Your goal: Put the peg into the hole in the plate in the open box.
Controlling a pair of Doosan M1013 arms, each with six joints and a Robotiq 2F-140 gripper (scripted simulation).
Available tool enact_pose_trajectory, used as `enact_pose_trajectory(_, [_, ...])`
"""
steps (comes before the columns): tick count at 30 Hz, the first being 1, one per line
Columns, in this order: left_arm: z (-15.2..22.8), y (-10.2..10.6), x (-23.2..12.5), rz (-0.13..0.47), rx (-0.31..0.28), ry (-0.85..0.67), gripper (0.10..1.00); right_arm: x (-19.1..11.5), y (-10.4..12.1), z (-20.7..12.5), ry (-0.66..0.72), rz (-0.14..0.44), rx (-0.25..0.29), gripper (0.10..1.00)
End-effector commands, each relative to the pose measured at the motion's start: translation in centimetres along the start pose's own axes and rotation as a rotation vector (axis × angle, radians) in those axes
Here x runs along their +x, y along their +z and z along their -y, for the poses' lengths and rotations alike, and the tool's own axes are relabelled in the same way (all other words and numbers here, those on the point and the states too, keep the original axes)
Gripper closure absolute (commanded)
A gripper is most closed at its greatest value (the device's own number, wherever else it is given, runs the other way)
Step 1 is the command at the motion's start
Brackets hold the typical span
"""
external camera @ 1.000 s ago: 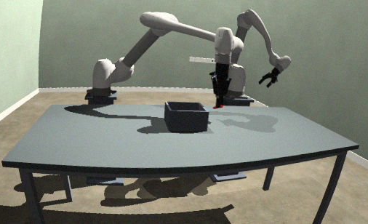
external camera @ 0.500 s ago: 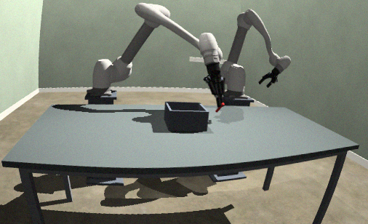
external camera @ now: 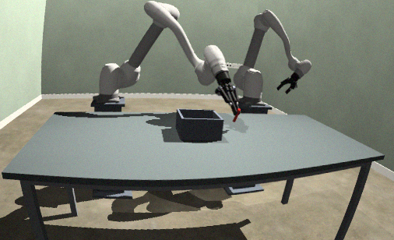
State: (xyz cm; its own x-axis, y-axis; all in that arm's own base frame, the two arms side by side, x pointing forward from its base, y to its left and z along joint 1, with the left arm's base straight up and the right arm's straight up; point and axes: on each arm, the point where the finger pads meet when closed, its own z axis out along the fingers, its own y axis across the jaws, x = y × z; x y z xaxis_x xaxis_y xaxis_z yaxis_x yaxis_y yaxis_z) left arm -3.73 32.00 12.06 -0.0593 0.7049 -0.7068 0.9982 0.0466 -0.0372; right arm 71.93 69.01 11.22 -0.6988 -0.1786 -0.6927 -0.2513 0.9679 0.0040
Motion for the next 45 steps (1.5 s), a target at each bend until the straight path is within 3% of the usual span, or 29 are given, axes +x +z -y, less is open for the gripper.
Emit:
enact_pose_trajectory(1, [0.01, -0.05, 0.0, -0.001, 0.0, 0.0, 0.098, -0.14, -0.01, 0.18, 0.008, 0.102, 0.014, 0.999])
enact_pose_trajectory(24, [0.01, -0.05, 0.0, -0.001, 0.0, 0.0, 0.098, -0.13, 0.0, 0.19, 0.006, 0.388, 0.015, 0.999])
enact_pose_trajectory(35, [0.01, -0.05, 0.0, -0.001, 0.0, 0.0, 0.098, -0.13, -0.01, 0.17, 0.005, 0.449, 0.015, 0.999])
enact_pose_trajectory(45, [0.01, -0.05, 0.0, -0.001, 0.0, 0.0, 0.098, -0.14, -0.02, 0.15, 0.005, 0.458, 0.014, 0.999])
